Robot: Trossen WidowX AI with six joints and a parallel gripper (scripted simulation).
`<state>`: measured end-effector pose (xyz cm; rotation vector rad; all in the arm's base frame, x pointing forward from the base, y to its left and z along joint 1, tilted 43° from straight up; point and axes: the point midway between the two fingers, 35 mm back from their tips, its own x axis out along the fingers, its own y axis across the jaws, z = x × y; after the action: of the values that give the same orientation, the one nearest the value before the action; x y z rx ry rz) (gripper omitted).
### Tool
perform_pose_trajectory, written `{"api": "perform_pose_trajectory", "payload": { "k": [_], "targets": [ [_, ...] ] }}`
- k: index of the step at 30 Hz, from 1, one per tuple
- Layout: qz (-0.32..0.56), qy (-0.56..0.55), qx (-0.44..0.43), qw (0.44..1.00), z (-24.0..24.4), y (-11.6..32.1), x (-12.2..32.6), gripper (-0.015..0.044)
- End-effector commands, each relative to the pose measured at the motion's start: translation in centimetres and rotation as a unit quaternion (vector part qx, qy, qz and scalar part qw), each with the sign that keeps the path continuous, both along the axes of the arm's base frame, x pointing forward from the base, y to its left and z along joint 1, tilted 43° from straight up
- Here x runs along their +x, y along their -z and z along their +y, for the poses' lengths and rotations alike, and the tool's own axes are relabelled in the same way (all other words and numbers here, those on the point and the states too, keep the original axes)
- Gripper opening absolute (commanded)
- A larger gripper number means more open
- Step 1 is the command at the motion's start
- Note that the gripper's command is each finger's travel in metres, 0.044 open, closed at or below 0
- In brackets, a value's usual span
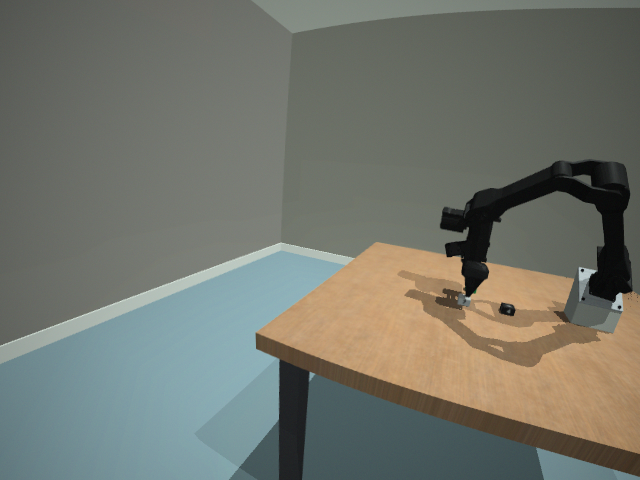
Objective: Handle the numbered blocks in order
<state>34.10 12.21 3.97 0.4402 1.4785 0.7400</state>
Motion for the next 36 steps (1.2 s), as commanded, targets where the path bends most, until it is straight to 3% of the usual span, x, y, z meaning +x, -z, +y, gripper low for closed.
{"api": "perform_pose_trajectory", "payload": {
  "k": [1, 8, 12, 24, 31, 36],
  "targets": [
    [-0.007, -0.003, 0.002, 1.0, -0.3, -0.9, 0.1, 0.04],
    [-0.007, -0.003, -0.001, 1.0, -5.7, -6.5, 0.7, 0.0216],
    [-0.007, -0.003, 0.0, 1.0, -5.9, -6.7, 0.6, 0.012],
    [-0.007, -0.002, -0.001, 1.0, -6.0, -6.6, 0.7, 0.012],
    [-0.009, -0.001, -0.004, 1.0, -12.5, -0.5, 0.8, 0.012],
    [-0.007, -0.003, -0.003, 1.0, -13.6, 0.4, 0.5, 0.012]
  ]
}}
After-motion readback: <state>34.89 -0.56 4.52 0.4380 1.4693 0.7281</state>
